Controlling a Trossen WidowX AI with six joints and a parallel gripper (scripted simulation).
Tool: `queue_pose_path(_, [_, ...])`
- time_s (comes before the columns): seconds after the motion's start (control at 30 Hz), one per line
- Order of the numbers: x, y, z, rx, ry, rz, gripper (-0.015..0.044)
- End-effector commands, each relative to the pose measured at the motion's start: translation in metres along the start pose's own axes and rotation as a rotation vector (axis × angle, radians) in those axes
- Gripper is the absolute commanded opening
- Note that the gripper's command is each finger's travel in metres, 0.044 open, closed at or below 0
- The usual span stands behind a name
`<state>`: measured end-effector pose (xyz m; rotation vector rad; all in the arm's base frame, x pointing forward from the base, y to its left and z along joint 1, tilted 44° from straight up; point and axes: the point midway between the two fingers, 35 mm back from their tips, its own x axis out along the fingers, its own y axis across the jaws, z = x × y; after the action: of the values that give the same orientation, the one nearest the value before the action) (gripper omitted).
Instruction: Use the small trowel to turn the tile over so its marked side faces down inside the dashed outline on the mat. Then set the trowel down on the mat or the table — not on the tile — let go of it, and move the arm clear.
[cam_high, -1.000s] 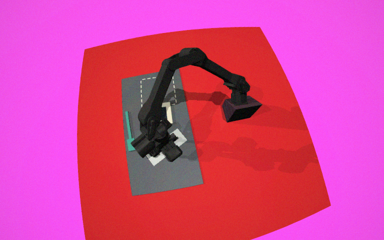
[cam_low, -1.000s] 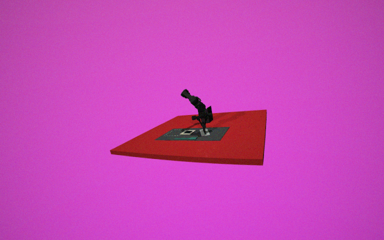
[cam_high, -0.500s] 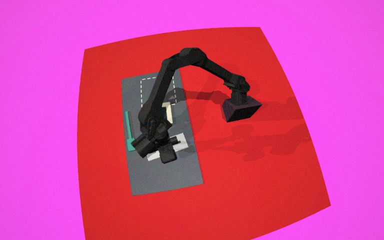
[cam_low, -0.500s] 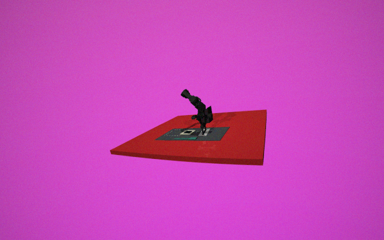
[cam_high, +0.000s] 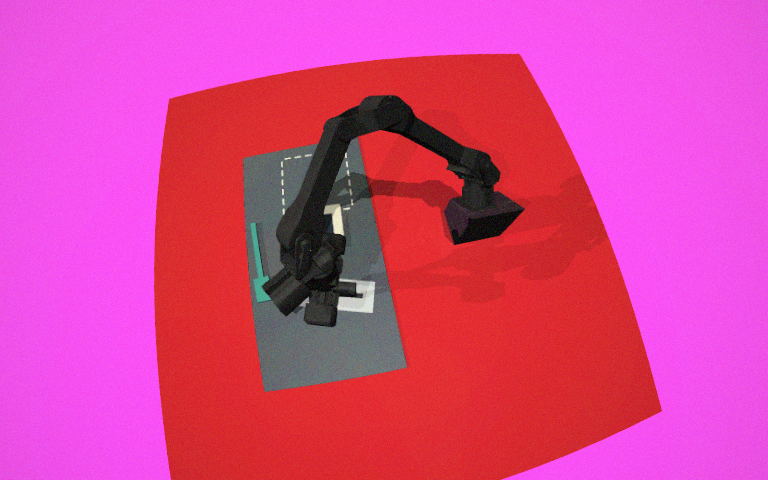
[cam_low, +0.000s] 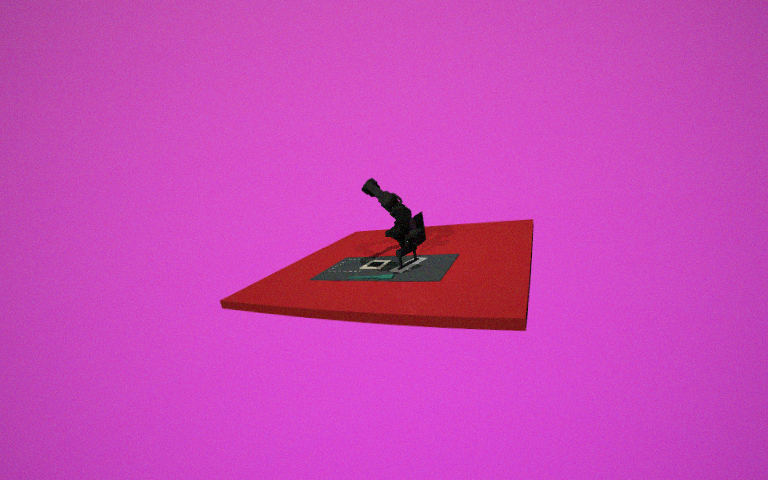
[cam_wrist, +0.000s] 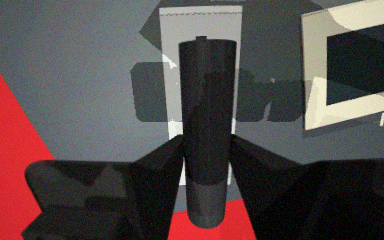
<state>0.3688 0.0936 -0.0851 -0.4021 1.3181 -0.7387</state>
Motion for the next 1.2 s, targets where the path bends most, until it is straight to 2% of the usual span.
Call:
queue_pose_path(0.0, [0.0012, -0.0007, 0.0006, 0.113, 0.001, -0.001, 0.013])
queue_pose_path(0.33, [0.0012, -0.0007, 0.0006, 0.401, 0.001, -0.001, 0.013])
queue_pose_path(0.57, [0.0012, -0.0007, 0.0006, 0.42, 0.001, -0.001, 0.013])
queue_pose_path(0.73, [0.0012, -0.0007, 0.0006, 0.42, 0.001, -0.001, 0.0261])
queue_pose_path(0.77, [0.0012, -0.0007, 0.0006, 0.42, 0.001, -0.001, 0.027])
queue_pose_path(1.17, [0.0012, -0.0007, 0.0006, 0.42, 0.001, -0.001, 0.027])
